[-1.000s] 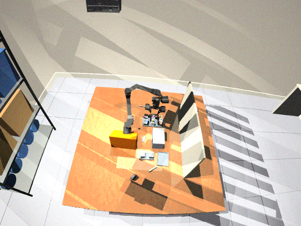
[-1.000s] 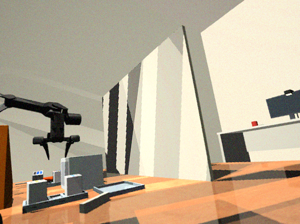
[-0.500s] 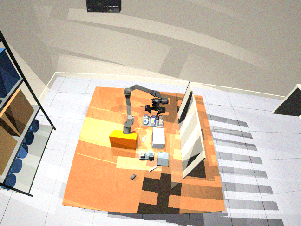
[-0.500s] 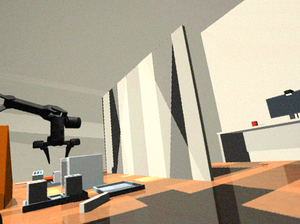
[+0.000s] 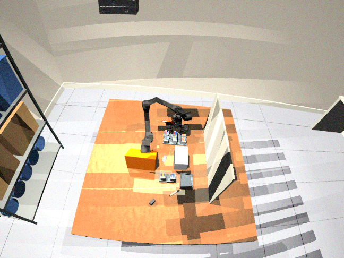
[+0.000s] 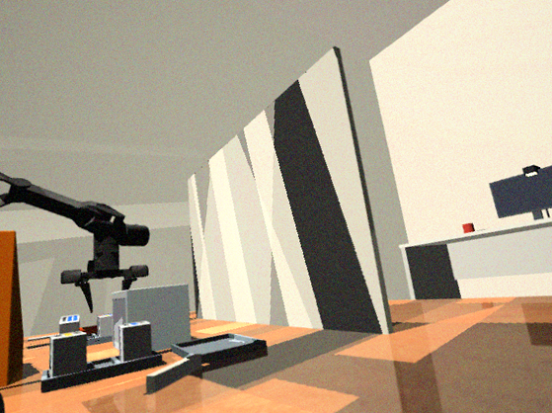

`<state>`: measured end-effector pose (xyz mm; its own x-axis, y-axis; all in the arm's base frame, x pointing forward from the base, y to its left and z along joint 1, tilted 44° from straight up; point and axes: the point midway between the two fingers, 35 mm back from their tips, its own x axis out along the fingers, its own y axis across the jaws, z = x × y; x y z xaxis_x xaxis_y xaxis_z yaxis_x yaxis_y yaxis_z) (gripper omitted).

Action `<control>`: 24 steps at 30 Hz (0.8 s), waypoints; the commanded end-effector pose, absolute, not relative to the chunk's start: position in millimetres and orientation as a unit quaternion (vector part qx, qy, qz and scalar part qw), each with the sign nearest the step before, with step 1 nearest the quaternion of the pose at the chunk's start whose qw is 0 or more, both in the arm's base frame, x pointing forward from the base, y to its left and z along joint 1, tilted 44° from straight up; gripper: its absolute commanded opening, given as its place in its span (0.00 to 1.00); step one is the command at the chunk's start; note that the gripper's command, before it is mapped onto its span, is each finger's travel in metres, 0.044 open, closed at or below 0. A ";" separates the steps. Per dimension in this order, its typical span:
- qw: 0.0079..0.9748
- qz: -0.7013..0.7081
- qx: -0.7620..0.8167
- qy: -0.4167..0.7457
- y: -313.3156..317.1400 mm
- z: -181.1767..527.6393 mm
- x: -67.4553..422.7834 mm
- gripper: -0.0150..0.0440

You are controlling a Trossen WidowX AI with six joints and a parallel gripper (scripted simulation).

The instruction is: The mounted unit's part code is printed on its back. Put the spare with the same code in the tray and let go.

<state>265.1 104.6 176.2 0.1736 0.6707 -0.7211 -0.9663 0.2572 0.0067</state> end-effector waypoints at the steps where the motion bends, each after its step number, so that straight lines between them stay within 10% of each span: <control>1: 0.728 0.561 -0.236 0.315 108.7 170.4 265.7 0.76; 24: 0.729 0.562 -0.233 0.313 134.6 145.3 268.8 0.76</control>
<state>269.2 131.8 149.5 0.1747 0.6755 -0.7164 -0.9662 0.2575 0.0072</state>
